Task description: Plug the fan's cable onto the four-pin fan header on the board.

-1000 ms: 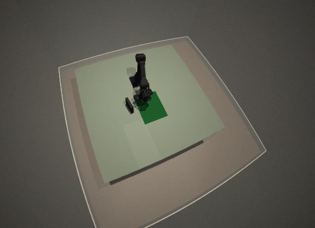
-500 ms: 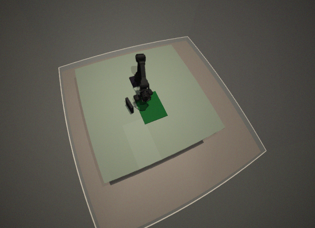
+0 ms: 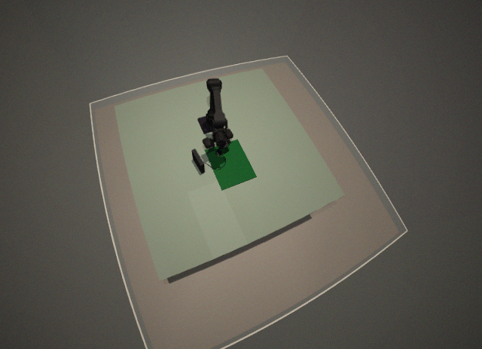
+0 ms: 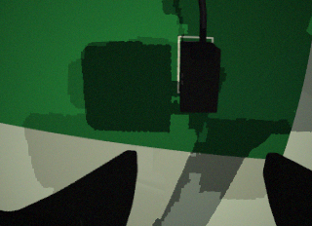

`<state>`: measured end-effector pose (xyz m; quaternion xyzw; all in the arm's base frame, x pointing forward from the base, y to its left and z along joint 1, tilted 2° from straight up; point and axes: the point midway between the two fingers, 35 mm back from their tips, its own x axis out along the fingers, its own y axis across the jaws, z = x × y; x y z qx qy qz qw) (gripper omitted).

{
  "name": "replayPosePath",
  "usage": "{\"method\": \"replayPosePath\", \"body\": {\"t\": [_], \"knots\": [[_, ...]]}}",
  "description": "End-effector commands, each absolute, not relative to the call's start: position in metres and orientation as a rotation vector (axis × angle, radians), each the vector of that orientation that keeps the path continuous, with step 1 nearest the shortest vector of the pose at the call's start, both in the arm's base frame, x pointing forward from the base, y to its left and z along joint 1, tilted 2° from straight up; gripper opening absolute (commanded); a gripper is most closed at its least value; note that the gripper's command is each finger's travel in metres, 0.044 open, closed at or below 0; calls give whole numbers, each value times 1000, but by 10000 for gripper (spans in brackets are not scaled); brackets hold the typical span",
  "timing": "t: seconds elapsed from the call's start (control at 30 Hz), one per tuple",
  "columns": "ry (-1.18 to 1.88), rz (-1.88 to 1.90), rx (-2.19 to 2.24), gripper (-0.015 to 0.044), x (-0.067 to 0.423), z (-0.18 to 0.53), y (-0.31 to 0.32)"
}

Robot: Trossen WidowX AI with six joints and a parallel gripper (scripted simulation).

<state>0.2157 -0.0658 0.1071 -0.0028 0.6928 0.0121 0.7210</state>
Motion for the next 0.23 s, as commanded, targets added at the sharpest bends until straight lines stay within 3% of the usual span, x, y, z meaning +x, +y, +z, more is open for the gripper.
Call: {"method": "replayPosePath", "body": {"t": [0.0,0.2], "knots": [[1531,24,-4,260,178,111,-66],[1537,25,-3,260,116,102,-56]]}}
